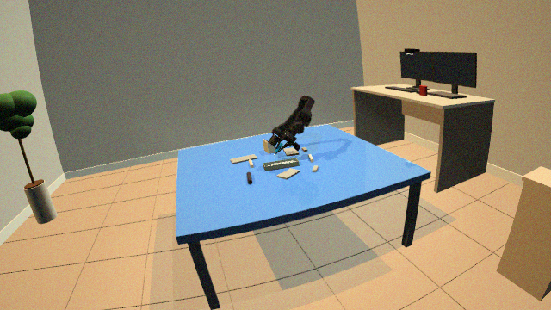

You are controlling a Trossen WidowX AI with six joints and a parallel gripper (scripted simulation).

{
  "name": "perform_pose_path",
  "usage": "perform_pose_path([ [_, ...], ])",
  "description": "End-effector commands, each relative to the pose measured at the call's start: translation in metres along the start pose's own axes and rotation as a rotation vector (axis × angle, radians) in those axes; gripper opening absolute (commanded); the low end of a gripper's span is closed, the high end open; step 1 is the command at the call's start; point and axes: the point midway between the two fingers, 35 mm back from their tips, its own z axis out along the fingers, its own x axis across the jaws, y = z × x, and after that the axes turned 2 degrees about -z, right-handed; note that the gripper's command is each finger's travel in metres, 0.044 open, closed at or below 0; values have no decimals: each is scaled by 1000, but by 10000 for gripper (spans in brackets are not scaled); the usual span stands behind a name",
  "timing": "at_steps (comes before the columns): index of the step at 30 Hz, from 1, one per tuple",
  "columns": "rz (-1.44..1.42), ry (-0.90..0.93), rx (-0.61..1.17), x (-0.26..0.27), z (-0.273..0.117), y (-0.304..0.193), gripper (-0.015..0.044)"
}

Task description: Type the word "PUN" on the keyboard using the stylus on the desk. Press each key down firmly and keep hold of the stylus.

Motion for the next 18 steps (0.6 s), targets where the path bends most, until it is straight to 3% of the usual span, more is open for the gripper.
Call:
perform_pose_path([
  [1,-153,-26,-12,-4,1,8,0],
  [18,-730,-127,-22,-17,3,36,0],
])
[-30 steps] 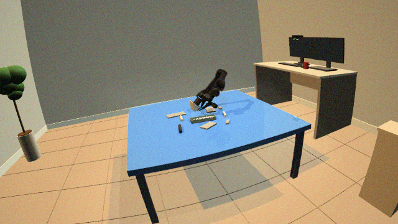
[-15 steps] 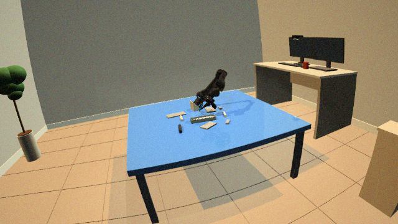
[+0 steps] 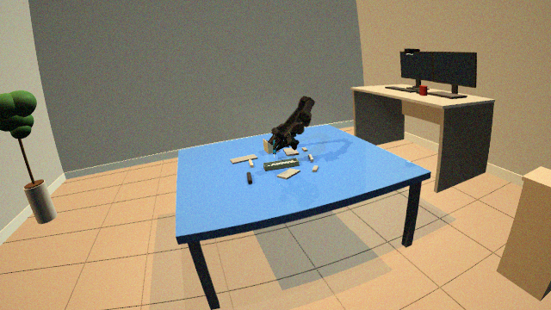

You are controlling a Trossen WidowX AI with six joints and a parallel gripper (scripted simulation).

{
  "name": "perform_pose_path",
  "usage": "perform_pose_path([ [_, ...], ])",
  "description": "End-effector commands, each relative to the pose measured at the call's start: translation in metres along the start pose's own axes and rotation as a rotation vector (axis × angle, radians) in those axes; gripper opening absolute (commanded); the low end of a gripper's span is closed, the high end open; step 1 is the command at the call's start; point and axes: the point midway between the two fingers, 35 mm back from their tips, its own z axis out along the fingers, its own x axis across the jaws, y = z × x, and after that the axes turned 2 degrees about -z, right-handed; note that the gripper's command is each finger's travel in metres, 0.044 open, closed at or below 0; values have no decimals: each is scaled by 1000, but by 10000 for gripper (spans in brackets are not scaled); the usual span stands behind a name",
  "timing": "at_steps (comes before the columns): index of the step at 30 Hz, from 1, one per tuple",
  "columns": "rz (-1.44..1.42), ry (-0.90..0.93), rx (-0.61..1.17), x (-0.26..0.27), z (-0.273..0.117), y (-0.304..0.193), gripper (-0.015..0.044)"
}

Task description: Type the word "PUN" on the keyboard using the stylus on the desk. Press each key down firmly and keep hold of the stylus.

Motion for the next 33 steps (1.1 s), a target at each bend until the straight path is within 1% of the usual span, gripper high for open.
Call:
perform_pose_path([
  [1,-153,-30,6,-8,1,4,0],
  [16,-659,-108,50,-31,5,17,0],
  [33,-1203,-170,146,-56,9,31,0],
])
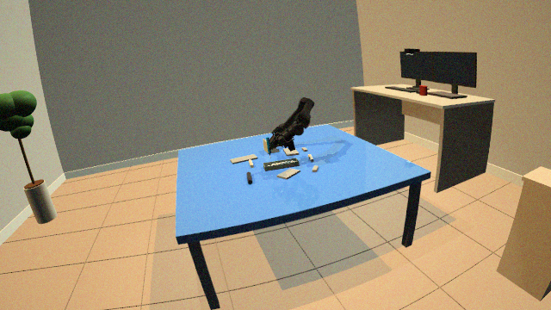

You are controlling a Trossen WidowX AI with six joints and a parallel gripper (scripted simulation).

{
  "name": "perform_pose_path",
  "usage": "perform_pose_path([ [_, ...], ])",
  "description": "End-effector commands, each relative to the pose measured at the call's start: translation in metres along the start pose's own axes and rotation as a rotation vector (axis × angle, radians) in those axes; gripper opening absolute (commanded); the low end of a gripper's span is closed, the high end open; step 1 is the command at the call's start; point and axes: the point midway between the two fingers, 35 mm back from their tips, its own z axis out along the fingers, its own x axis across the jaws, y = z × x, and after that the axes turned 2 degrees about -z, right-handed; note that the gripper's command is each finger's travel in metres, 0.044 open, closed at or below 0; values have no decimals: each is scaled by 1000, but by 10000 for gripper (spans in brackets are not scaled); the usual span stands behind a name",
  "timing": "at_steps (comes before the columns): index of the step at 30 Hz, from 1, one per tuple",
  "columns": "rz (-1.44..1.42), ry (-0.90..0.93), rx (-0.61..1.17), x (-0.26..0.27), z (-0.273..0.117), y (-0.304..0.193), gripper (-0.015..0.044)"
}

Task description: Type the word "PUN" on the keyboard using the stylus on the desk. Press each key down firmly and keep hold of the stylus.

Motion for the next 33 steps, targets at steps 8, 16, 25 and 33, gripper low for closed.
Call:
perform_pose_path([
  [8,-105,-5,22,-4,4,0,0],
  [16,-105,-4,21,-1,20,26,0],
  [25,-105,-4,21,-1,20,26,0],
  [33,-105,-4,21,-1,20,26,26],
])
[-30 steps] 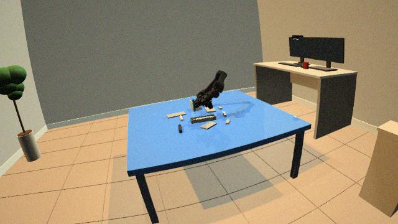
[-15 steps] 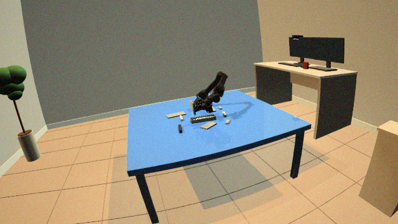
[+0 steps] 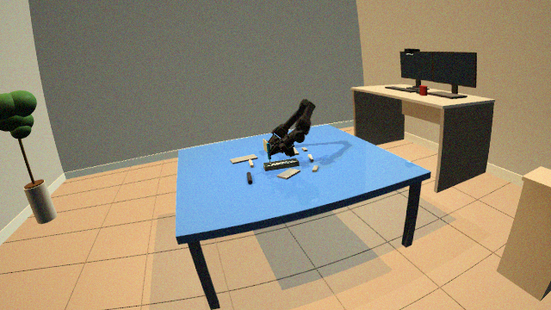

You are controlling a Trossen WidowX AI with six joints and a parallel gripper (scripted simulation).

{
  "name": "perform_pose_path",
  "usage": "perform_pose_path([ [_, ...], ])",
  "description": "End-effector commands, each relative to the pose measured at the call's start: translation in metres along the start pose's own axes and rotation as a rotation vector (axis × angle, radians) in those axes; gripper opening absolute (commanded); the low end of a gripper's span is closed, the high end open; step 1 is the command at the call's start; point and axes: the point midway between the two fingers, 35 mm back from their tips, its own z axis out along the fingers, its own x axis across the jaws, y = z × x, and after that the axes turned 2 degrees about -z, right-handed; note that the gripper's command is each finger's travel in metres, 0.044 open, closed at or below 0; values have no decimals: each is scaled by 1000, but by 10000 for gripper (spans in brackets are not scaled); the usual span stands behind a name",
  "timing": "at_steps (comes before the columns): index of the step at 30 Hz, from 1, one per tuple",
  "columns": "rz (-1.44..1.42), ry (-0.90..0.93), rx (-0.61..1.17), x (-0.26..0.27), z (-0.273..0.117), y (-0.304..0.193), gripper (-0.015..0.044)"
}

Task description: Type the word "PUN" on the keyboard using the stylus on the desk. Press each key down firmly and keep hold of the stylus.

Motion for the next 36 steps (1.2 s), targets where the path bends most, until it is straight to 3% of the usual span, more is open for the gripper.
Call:
perform_pose_path([
  [1,5,-1,2,-2,1,0,53],
  [3,5,-1,2,-4,1,0,81],
  [36,5,-1,1,-3,5,7,81],
])
